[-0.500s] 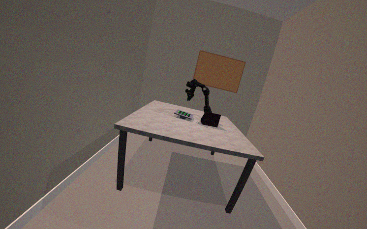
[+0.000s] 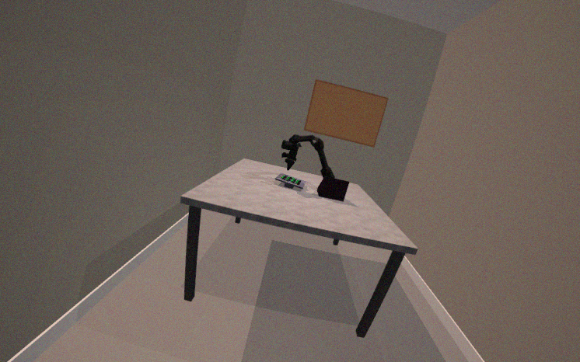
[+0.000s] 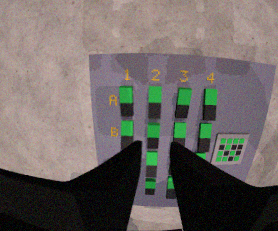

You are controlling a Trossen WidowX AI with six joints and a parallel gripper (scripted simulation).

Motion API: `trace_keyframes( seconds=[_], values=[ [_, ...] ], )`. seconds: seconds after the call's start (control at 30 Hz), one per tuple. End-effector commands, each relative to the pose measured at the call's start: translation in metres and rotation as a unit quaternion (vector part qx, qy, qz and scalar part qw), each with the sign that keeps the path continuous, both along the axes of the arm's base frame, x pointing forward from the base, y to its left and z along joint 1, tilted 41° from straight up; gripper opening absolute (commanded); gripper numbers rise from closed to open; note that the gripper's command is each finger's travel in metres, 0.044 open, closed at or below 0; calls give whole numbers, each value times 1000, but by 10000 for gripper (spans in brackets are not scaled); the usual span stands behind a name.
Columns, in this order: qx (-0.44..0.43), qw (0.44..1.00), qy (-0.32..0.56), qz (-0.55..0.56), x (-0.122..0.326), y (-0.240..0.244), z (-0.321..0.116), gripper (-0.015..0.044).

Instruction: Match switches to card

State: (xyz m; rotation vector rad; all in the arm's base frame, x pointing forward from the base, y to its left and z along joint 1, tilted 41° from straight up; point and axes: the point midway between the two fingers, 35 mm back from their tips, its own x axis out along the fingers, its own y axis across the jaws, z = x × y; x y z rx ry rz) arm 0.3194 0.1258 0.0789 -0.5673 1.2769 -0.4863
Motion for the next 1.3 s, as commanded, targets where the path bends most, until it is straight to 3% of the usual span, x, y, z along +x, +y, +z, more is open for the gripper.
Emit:
trace_keyframes(
  seconds=[0.0, 0.13, 1.27],
  values=[
    [-1, 1000, -7, 6, 7, -6, -7, 0],
    [-2, 1000, -15, 12, 13, -23, -27, 0],
    [-2, 1000, -15, 12, 18, -38, -45, 0]
  ],
)
